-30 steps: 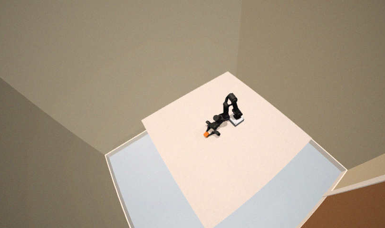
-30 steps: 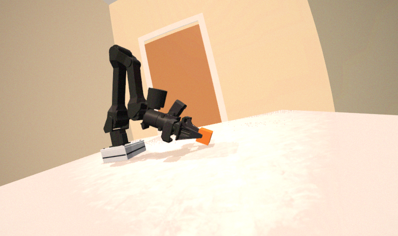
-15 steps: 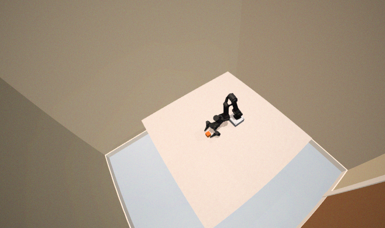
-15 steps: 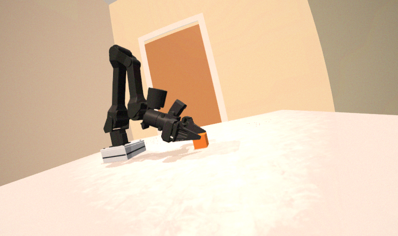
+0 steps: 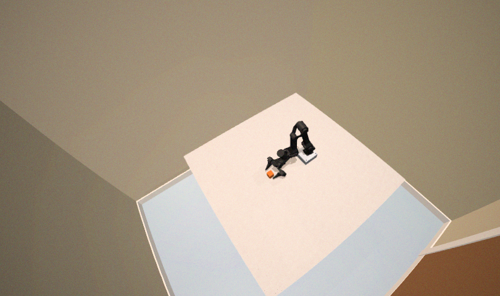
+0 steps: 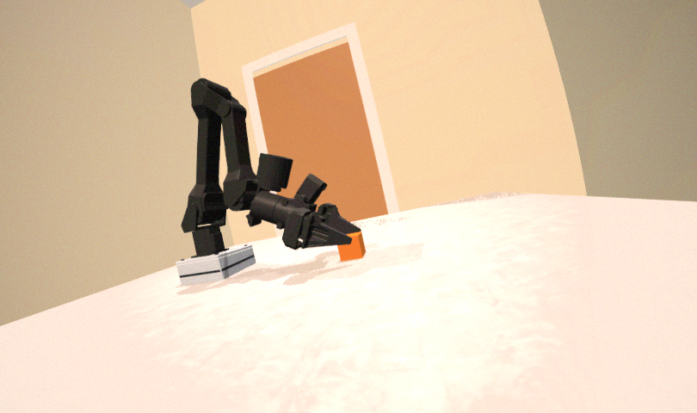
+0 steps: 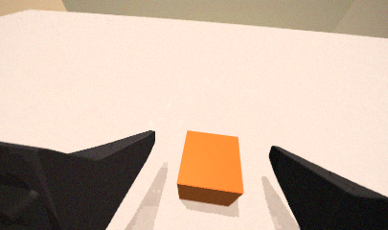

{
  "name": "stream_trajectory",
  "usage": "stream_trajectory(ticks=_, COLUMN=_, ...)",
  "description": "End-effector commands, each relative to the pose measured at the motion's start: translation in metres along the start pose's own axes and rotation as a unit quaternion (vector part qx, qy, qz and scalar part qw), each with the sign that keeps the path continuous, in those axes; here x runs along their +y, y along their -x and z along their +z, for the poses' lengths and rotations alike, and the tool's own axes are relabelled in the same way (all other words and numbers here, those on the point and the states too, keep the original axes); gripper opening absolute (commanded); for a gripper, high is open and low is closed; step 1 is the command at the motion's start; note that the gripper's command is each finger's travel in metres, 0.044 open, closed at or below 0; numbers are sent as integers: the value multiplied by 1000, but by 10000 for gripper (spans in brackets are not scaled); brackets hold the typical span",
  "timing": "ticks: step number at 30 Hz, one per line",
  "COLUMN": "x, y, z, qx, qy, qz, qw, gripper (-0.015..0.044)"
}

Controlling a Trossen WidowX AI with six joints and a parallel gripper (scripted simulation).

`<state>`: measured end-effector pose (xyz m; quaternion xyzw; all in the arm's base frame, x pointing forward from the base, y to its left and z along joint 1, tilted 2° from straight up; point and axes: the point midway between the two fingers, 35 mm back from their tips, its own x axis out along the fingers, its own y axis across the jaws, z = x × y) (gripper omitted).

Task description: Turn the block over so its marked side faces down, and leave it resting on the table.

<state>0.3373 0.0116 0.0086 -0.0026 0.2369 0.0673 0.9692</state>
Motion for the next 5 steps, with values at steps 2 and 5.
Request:
stream_trajectory(ticks=2, x=1, y=0, z=0, qx=-1, qy=-3, qz=3, qw=1000, gripper=440)
stream_trajectory(ticks=5, x=1, y=0, z=0, qx=-1, qy=-3, qz=3, qw=1000, gripper=440)
